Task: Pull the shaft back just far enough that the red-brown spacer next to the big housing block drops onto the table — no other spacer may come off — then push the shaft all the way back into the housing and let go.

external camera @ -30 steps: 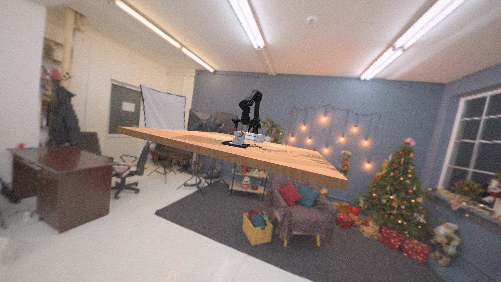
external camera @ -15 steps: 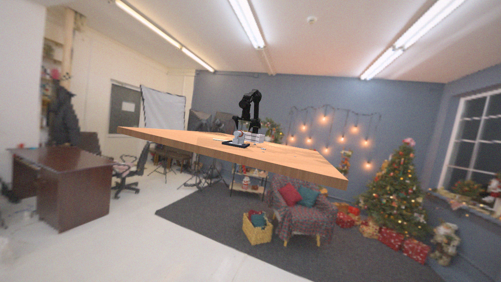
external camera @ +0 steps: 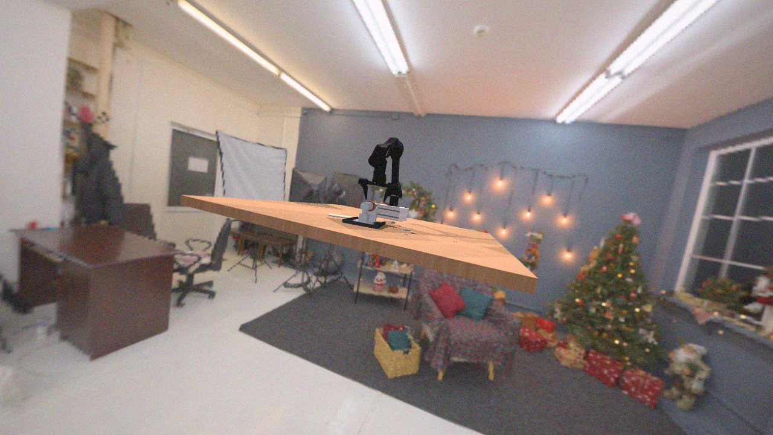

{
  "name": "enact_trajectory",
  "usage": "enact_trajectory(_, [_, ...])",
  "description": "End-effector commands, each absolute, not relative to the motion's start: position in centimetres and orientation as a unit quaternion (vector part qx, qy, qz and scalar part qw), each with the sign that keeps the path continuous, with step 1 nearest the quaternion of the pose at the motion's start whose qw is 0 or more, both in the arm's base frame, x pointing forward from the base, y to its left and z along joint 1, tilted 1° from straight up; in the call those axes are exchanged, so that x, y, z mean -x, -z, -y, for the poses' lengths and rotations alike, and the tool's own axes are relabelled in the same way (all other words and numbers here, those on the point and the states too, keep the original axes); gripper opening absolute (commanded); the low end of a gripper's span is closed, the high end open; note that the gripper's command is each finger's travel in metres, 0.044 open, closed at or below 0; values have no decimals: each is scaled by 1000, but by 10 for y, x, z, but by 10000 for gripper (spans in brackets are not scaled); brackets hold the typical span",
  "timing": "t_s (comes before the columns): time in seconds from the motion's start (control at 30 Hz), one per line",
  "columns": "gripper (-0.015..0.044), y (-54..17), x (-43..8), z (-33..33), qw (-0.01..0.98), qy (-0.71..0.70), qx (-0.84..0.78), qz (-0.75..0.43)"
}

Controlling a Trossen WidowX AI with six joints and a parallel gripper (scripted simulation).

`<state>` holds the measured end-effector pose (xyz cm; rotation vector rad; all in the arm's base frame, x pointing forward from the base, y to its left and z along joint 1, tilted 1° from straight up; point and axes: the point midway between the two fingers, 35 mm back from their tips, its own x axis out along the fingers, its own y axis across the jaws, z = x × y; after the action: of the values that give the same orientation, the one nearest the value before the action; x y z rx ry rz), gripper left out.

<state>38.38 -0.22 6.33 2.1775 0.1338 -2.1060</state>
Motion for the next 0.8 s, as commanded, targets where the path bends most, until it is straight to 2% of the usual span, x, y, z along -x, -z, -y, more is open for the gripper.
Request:
enact_trajectory(0.0, [440,-64,-384,3,55,694,-717,-41])
enact_trajectory(0.77, [440,-50,-385,3,55,694,-717,-41])
